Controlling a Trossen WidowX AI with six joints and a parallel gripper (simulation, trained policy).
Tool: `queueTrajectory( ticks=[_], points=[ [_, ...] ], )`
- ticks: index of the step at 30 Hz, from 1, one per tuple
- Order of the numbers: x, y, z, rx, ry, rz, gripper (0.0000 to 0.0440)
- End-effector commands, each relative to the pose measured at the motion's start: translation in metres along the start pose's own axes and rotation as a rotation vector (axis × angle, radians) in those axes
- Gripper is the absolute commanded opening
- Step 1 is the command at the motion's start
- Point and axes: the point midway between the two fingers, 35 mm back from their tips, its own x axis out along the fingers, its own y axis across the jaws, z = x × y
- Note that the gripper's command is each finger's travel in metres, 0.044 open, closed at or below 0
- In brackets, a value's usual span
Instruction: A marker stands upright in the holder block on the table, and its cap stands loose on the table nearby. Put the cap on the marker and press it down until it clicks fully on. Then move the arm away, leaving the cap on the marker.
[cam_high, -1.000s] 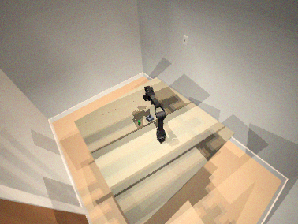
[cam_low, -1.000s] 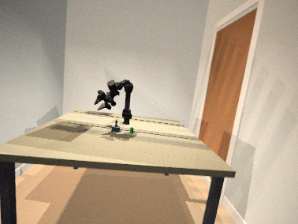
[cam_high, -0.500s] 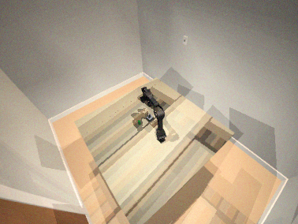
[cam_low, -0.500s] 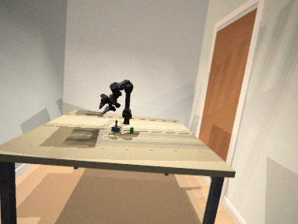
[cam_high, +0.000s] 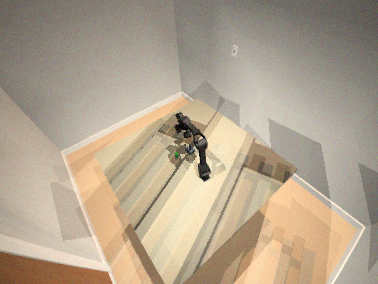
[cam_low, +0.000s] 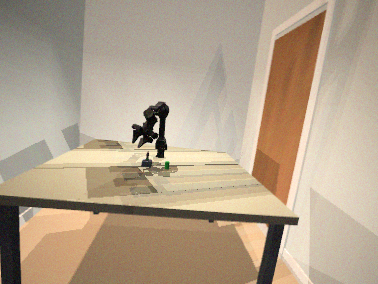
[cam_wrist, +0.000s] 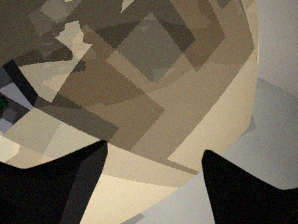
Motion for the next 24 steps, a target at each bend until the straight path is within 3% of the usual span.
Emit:
queueTrajectory(
  ticks=[1,24],
  points=[
    [-0.001,0.003,0.007,0.004,-0.017,0.02,0.0321],
    [-0.008,0.048,0.061,-0.011,-0.115,0.222,0.0327]
  ],
)
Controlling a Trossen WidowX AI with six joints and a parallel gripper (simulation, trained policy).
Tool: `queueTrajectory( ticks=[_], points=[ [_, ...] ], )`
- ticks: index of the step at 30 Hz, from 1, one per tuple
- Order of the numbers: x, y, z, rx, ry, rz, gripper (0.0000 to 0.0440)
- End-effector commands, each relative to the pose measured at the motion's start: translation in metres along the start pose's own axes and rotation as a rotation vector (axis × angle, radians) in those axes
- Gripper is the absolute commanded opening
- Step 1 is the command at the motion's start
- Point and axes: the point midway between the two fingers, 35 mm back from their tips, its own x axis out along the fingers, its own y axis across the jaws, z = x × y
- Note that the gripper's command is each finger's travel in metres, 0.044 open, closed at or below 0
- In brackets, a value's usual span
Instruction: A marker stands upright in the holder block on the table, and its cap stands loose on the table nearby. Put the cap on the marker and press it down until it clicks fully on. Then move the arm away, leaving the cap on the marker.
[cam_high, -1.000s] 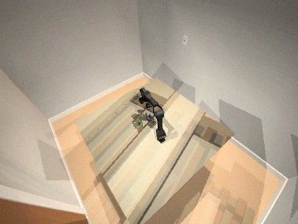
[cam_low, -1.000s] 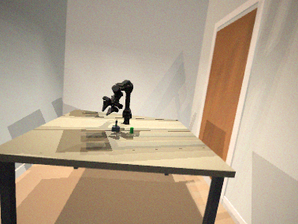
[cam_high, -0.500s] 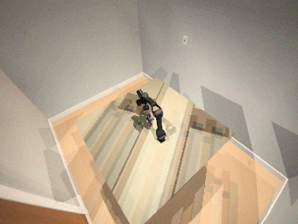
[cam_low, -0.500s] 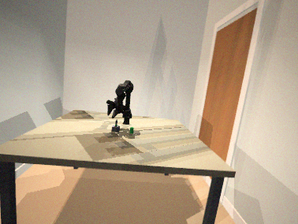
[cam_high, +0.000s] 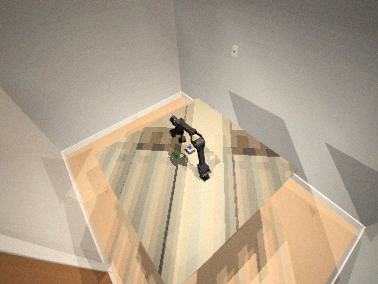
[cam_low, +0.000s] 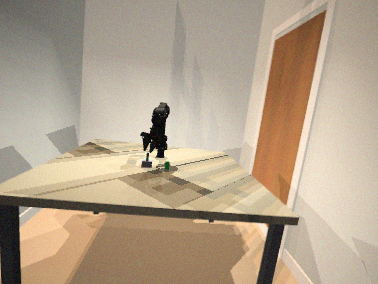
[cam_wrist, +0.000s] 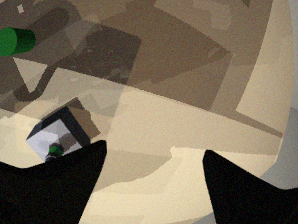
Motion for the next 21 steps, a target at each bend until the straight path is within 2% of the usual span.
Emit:
queueTrajectory(
  ticks=[1,21],
  points=[
    [0.0,0.005,0.007,0.001,-0.015,0.024,0.0328],
    [0.0,0.052,0.049,-0.041,-0.085,0.212,0.0332]
  ],
)
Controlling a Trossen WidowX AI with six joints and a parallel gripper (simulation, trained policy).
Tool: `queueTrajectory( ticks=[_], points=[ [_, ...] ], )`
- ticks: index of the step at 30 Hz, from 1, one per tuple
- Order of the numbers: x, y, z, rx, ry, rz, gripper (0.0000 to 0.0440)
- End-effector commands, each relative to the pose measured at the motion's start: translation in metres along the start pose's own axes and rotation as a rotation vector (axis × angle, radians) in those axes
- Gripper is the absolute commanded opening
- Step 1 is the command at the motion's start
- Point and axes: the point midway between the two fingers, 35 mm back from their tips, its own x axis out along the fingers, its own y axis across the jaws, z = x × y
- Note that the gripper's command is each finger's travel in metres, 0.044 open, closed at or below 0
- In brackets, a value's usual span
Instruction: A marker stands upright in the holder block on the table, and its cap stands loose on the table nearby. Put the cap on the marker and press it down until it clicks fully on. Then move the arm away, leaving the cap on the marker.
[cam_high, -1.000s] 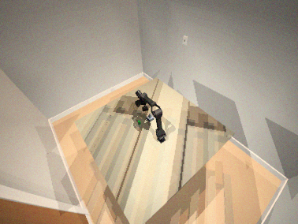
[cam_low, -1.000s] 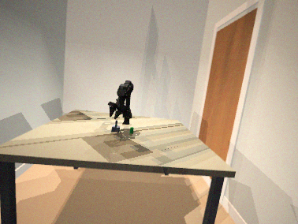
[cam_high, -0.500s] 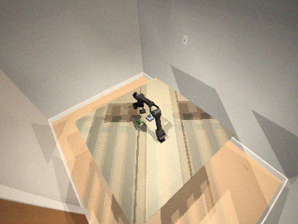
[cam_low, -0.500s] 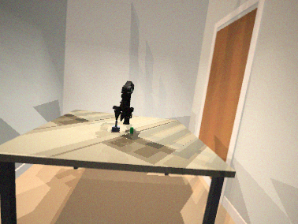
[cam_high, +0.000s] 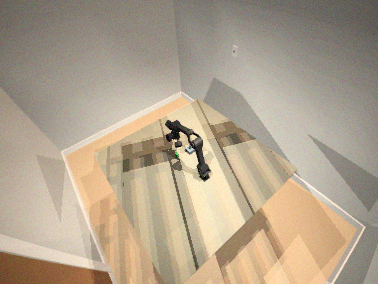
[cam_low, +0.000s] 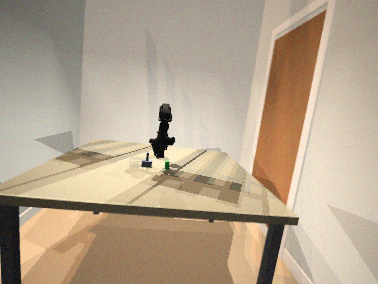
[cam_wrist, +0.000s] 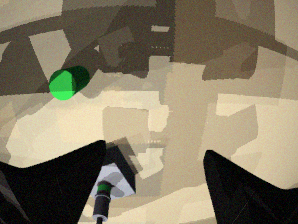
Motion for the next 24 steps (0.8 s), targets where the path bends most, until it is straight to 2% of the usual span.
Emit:
queueTrajectory(
  ticks=[1,24],
  points=[
    [0.002,0.007,0.006,-0.005,-0.01,0.03,0.0332],
    [0.02,0.059,0.031,-0.093,-0.021,0.236,0.0326]
  ],
)
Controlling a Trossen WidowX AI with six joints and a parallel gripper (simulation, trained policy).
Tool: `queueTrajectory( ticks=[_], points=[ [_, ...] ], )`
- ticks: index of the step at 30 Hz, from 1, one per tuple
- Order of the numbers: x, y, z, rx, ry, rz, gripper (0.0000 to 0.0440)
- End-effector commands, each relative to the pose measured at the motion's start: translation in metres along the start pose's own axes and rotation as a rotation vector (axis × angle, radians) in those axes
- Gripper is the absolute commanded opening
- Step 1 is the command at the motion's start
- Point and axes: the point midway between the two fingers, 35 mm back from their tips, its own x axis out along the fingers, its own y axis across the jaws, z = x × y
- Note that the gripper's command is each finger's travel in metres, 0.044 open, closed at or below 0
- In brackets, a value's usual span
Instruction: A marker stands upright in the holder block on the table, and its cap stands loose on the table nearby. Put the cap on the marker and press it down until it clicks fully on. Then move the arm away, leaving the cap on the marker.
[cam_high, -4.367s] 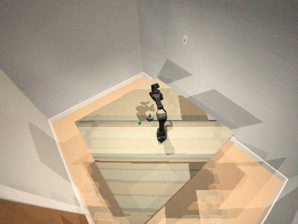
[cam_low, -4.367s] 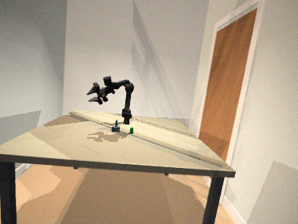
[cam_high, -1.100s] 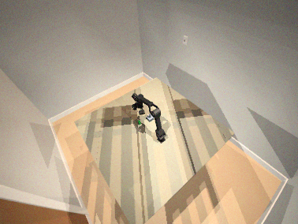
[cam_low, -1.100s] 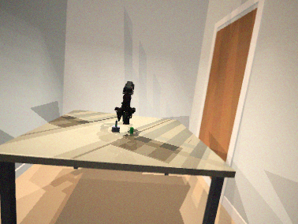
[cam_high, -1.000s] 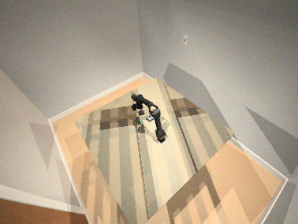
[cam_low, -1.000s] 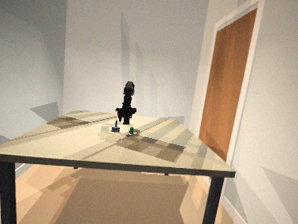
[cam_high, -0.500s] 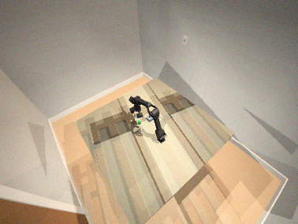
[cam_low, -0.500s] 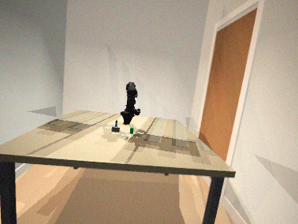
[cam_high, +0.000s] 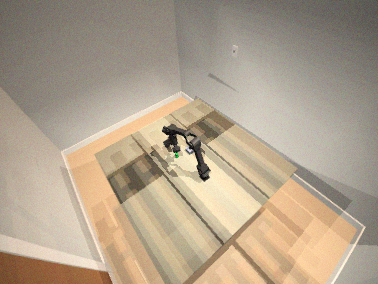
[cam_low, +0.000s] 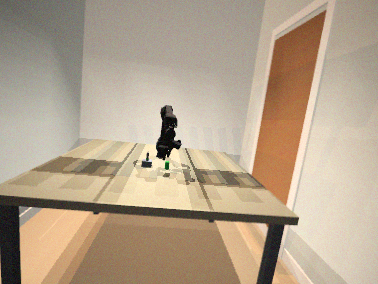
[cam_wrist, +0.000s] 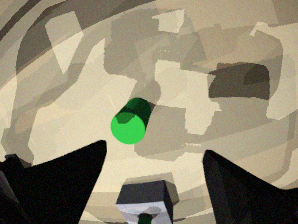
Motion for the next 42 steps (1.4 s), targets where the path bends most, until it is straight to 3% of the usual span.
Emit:
queueTrajectory(
  ticks=[1,26,31,37,42],
  points=[
    [0.006,0.006,0.001,-0.014,0.005,0.031,0.0325],
    [0.051,0.024,0.004,-0.125,0.039,0.119,0.0277],
    [0.056,0.024,0.003,-0.145,0.048,0.113,0.0234],
    [0.049,0.024,0.001,-0.15,0.047,0.085,0.0095],
    [0.033,0.017,-0.002,-0.147,0.041,0.043,0.0108]
  ],
)
